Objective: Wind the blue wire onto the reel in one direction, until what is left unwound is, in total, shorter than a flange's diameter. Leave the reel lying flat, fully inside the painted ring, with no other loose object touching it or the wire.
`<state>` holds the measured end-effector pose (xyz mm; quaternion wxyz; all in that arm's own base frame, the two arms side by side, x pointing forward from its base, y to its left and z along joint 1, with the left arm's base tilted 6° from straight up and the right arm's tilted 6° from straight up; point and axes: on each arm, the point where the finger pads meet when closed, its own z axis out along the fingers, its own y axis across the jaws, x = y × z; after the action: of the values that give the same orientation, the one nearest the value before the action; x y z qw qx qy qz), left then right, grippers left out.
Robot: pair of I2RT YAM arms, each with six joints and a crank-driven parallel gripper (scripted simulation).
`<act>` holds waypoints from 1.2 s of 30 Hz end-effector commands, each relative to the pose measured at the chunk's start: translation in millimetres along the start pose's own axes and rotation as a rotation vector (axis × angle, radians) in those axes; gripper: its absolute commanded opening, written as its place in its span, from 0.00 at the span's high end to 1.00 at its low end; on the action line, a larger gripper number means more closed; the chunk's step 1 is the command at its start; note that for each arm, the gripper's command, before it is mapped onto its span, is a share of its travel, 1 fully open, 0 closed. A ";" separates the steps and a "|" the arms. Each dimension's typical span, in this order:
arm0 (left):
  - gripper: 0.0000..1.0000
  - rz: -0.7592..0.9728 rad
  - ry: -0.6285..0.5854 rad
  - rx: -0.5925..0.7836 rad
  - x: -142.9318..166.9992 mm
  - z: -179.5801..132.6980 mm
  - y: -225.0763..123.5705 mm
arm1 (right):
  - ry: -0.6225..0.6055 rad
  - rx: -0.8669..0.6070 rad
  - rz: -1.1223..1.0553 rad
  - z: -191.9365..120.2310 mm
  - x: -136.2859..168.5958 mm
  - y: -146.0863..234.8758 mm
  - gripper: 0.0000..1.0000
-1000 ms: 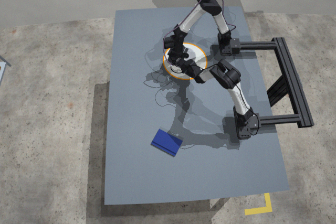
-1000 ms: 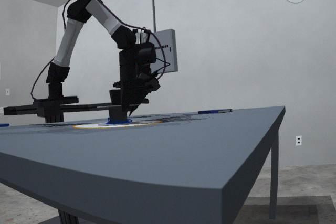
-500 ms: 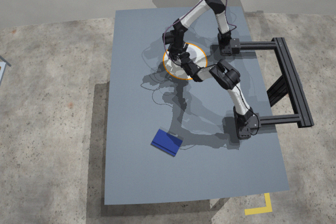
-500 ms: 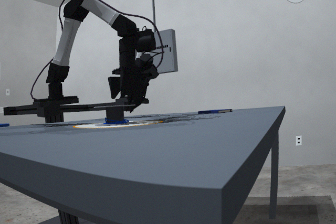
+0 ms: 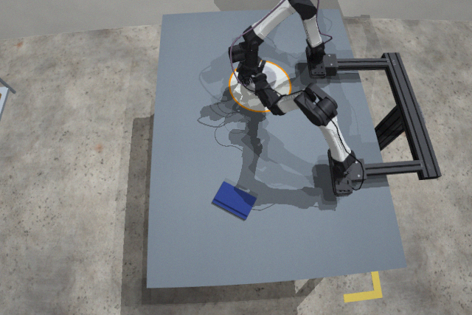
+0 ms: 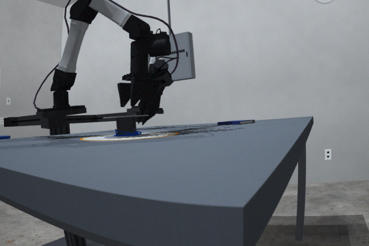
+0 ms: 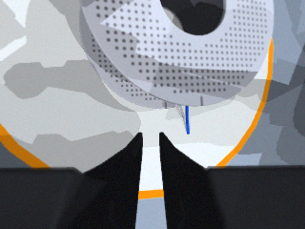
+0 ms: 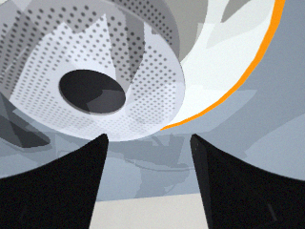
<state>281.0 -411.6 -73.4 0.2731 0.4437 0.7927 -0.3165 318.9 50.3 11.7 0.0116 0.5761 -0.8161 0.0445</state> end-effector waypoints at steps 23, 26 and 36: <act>0.85 0.014 -0.040 0.004 27.8 -87.8 24.0 | -0.025 0.026 -0.005 -15.2 -5.8 -3.8 0.23; 0.85 0.014 -0.040 0.004 32.1 -92.2 26.8 | -0.025 0.026 -0.005 -15.2 -5.8 -3.8 0.23; 0.85 0.014 -0.040 0.004 27.7 -88.8 26.8 | -0.025 0.026 -0.005 -15.2 -5.8 -3.8 0.23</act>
<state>267.3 -305.0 -66.6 0.2562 0.4339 0.8047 -0.3138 316.5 49.6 12.0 0.0162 0.5751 -0.8168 0.0430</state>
